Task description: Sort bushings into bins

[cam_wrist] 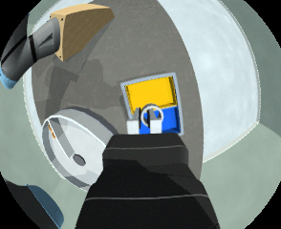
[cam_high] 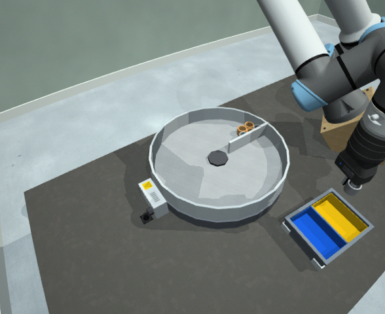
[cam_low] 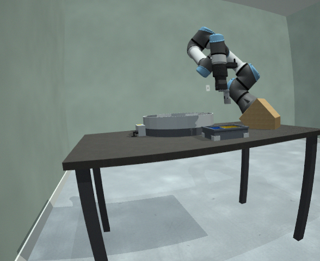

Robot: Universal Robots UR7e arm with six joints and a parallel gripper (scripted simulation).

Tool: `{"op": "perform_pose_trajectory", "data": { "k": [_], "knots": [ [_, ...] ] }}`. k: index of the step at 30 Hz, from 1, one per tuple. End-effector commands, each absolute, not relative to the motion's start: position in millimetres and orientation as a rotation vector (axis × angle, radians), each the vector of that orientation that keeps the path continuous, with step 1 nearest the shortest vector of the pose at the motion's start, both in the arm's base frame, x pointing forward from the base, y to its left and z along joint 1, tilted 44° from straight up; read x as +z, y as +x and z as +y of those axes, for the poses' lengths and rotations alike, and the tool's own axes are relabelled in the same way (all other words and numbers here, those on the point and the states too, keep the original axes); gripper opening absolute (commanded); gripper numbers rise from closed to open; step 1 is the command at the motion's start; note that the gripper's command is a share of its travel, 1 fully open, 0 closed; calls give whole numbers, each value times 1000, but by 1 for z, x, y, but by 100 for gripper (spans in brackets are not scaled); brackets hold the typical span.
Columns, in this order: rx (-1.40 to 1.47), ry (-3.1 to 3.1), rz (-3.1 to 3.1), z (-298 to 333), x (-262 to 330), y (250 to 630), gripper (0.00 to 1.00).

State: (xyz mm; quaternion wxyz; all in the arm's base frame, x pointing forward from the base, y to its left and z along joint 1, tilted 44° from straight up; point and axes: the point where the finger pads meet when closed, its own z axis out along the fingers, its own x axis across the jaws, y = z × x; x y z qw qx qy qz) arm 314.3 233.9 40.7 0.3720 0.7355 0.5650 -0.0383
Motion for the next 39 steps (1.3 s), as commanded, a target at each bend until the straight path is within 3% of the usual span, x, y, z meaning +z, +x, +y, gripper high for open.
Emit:
{"op": "perform_pose_trajectory", "data": {
  "k": [1, 23, 39],
  "knots": [
    [-99, 1885, 1447, 267, 16, 321, 0],
    [-98, 1886, 1447, 276, 11, 322, 0],
    [-98, 1886, 1447, 246, -26, 341, 0]
  ]
}}
